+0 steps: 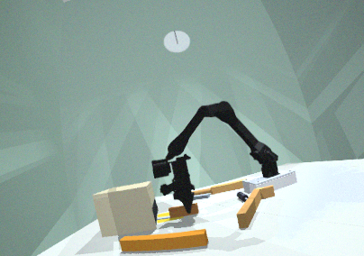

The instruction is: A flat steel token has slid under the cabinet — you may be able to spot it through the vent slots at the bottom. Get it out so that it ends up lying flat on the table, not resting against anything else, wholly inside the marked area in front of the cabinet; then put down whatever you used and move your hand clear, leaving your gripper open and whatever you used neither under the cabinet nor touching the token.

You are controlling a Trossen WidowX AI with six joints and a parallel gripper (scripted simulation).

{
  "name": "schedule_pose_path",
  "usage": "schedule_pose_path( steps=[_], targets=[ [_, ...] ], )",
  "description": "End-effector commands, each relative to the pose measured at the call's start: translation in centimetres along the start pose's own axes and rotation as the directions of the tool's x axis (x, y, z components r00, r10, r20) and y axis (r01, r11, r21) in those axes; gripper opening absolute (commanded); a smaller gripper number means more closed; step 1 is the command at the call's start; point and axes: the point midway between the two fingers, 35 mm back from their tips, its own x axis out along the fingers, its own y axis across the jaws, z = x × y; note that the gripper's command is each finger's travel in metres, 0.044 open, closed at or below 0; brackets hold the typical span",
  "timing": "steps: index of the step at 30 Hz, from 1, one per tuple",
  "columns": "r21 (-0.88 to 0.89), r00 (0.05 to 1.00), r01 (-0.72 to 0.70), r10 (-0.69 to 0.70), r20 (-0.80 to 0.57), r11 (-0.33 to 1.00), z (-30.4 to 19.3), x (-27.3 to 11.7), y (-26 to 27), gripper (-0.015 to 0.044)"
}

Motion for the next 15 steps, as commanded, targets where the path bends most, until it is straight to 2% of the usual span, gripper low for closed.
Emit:
schedule_pose_path(
  steps=[1,15],
  targets=[
    [0.01,1.0,0.005,-0.005,-0.004,1.0,-0.1,0.1,-0.3,0.0],
    [0.01,1.0,0.005,-0.005,-0.004,1.0,-1.4,0.1,-0.2,0.0]
  ],
)
